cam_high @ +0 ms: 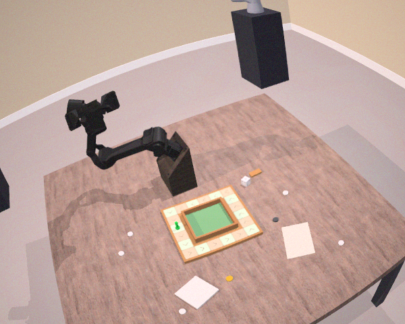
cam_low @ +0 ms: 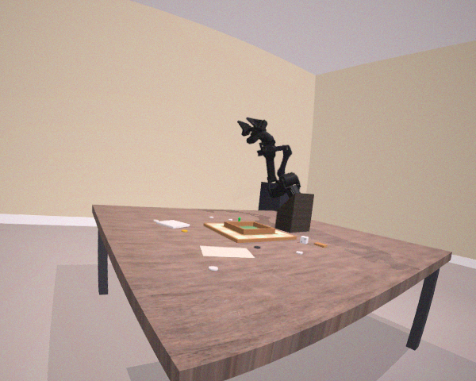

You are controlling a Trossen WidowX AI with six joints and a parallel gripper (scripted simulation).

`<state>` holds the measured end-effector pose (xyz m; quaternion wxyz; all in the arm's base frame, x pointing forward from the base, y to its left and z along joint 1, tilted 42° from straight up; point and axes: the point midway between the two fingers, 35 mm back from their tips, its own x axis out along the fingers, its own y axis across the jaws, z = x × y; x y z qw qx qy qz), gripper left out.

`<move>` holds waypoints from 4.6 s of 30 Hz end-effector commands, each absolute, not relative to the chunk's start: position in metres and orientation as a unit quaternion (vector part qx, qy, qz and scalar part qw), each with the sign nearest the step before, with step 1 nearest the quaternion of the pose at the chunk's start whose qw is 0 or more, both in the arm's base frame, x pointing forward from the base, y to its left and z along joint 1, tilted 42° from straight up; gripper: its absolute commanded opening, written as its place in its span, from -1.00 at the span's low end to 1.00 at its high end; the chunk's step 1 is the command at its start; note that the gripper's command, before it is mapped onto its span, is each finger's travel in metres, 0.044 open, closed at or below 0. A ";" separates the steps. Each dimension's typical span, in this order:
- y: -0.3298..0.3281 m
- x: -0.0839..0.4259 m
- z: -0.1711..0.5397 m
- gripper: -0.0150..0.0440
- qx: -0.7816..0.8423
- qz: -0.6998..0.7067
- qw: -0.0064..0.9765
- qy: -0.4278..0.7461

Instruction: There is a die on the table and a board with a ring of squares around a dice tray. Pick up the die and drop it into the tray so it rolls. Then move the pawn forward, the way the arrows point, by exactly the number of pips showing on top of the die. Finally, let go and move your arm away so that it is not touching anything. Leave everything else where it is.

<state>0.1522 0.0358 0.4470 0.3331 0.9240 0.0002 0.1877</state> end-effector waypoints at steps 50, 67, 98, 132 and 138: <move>0.119 0.175 -0.168 0.44 -0.305 -0.147 0.643 0.687; 0.095 0.167 -0.189 0.44 -0.338 -0.146 0.608 0.703; 0.073 0.166 -0.214 0.08 -0.338 -0.147 0.608 0.703; 0.155 0.164 -0.121 -0.49 -0.337 -0.144 0.608 0.704; 0.146 0.179 -0.114 -0.49 -0.362 -0.104 0.594 0.711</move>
